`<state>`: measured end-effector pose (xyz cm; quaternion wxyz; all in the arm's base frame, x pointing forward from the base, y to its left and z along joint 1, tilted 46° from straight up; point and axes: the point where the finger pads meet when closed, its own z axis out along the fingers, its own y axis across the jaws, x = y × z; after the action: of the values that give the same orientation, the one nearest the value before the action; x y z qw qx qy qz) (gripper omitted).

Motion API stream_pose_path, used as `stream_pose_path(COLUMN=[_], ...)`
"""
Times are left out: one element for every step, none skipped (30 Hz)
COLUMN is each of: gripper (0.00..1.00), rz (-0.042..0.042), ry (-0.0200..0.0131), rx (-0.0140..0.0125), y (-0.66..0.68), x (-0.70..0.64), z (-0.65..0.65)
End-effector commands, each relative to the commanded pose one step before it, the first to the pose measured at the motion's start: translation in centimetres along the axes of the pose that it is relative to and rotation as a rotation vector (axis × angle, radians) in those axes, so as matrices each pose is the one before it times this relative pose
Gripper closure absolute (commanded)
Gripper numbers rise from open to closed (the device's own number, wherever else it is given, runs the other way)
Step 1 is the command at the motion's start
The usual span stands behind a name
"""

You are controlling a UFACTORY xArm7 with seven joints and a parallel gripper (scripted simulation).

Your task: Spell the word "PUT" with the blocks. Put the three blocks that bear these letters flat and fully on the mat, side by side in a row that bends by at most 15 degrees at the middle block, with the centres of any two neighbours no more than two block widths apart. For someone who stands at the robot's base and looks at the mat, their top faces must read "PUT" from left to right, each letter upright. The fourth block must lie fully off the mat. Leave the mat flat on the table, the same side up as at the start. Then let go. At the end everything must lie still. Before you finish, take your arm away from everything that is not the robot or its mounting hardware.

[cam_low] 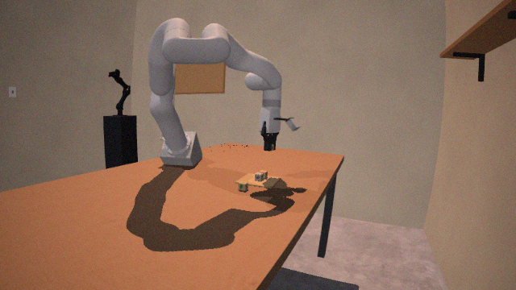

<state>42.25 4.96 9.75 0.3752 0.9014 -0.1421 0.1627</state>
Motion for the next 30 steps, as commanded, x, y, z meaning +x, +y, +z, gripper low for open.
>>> stream_pose_path(gripper=[0.79, 0.79, 0.79, 0.79, 0.79, 0.79, 0.79, 0.79, 0.79, 0.79, 0.79, 0.79, 0.79, 0.79, 0.79, 0.79, 0.79, 0.79, 0.79, 0.79, 0.79, 0.79, 0.79, 0.79, 0.79, 0.79, 0.79, 0.79, 0.79, 0.79], rz=[0.13803, 0.02503, 0.02594, 0.02502, 0.0243, 0.0, 0.0, 0.07461, 0.01898, 0.01993, 0.02225, 0.02524, 0.026, 0.02518, 0.02502, 0.02578, 0.0247, 0.02483, 0.02478, 0.02598, 0.02487, 0.02453, 0.0, 0.0, 0.07438, 0.01969, 0.01967, 0.02275, 0.02495, 0.02501], ry=[0.00764, -0.00019, -0.00021, -0.00022, -0.00023, 0.0, 0.0, -0.00083, -0.00024, -0.00026, -0.00031, -0.00037, -0.0004, -0.00041, -0.00042, -0.00046, -0.00046, -0.00048, -0.0005, -0.00054, -0.00054, -0.00055, 0.0, 0.0, -0.0018, -0.00051, -0.00052, -0.00061, -0.00069, -0.00071], rx=[0.00424, -0.00008, -0.00008, -0.00007, -0.00006, 0.0, 0.0, -0.00015, -0.00003, -0.00003, -0.00003, -0.00004, -0.00004, -0.00003, -0.00003, -0.00004, -0.00004, -0.00004, -0.00004, -0.00005, -0.00005, -0.00005, 0.0, 0.0, -0.0002, -0.00006, -0.00007, -0.00009, -0.0001, -0.00012], y=[1.154, 0.22, 0.226, 0.215, 0.207, 0.0, 0.0, 0.627, 0.154, 0.16, 0.176, 0.197, 0.2, 0.191, 0.187, 0.189, 0.178, 0.176, 0.173, 0.178, 0.167, 0.162, 0.0, 0.0, 0.482, 0.12, 0.117, 0.133, 0.143, 0.14], x=[0.43, 0.09, 0.097, 0.097, 0.098, 0.0, 0.0, 0.303, 0.086, 0.092, 0.105, 0.122, 0.128, 0.127, 0.129, 0.136, 0.133, 0.136, 0.138, 0.147, 0.144, 0.144, 0.0, 0.0, 0.437, 0.122, 0.123, 0.144, 0.159, 0.161], z=[-0.193, 0.004, 0.005, 0.005, 0.005, 0.0, 0.0, 0.018, 0.005, 0.005, 0.006, 0.007, 0.008, 0.008, 0.008, 0.008, 0.008, 0.009, 0.009, 0.01, 0.009, 0.009, 0.0, 0.0, 0.03, 0.008, 0.008, 0.01, 0.011, 0.011])
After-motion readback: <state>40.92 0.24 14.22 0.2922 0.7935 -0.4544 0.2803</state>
